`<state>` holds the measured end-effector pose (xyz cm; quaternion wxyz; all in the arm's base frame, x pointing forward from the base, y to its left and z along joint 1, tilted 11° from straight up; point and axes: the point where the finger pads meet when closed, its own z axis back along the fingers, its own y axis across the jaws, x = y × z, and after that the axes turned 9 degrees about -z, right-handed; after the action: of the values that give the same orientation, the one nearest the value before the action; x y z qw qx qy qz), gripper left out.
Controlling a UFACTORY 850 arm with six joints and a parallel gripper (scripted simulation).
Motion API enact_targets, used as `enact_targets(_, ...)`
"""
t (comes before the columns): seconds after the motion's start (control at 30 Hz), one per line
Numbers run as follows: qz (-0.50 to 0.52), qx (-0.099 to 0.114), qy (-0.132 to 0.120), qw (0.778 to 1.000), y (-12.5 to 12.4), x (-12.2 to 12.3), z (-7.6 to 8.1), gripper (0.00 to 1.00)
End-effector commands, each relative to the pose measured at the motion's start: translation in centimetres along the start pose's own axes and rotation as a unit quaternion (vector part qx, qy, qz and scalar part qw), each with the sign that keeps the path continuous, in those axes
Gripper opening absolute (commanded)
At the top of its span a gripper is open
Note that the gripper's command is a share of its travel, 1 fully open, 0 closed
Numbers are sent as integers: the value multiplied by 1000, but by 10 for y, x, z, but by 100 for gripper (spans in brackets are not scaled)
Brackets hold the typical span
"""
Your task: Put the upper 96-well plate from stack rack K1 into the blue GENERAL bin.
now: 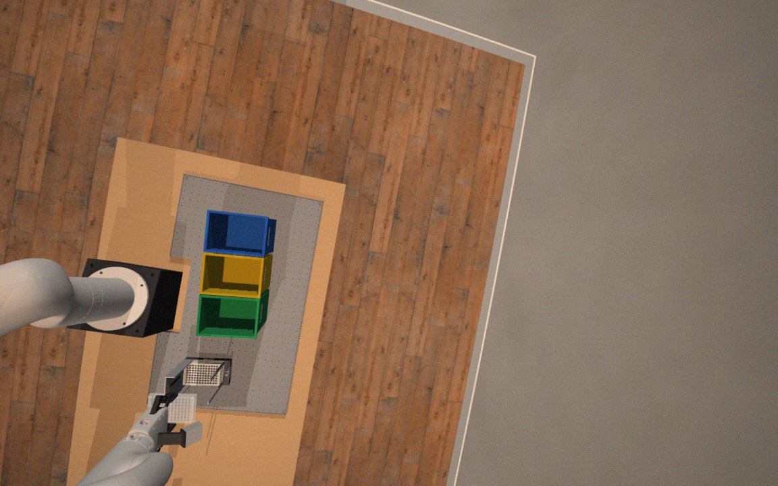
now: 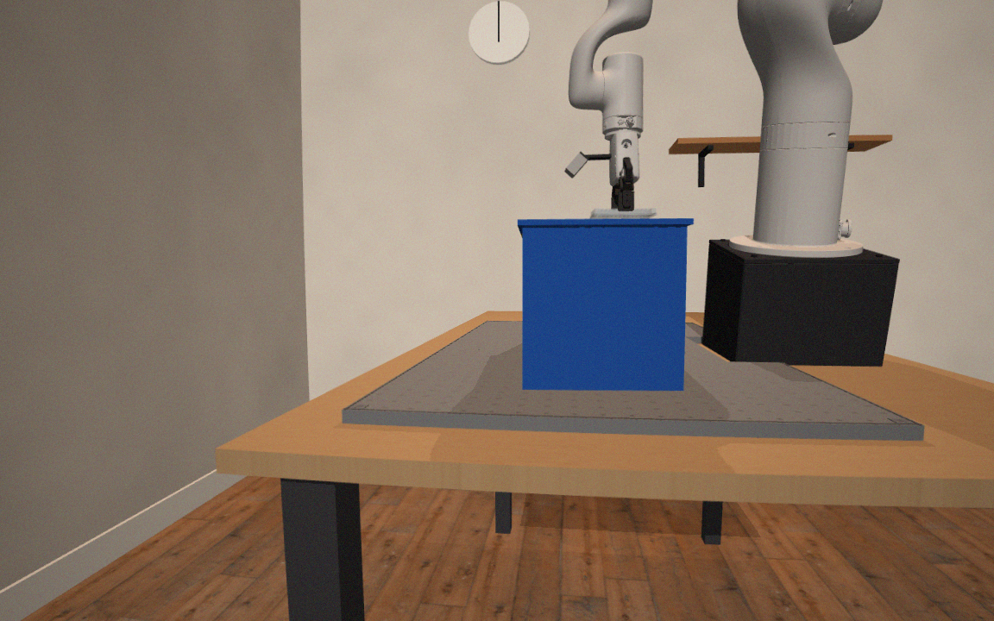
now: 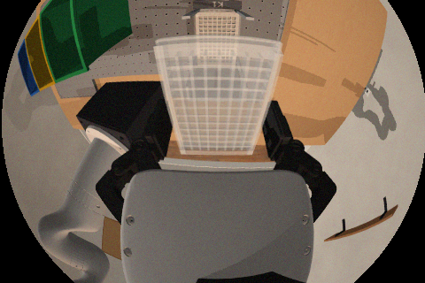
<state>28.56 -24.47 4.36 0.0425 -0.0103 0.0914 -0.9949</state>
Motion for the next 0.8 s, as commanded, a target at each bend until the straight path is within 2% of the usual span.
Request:
enact_targets(0.0, 0, 1, 1, 1000, 1, -1, 1, 0)
enact_targets(0.77, -3, 1, 1, 1000, -69, -5, -2, 0)
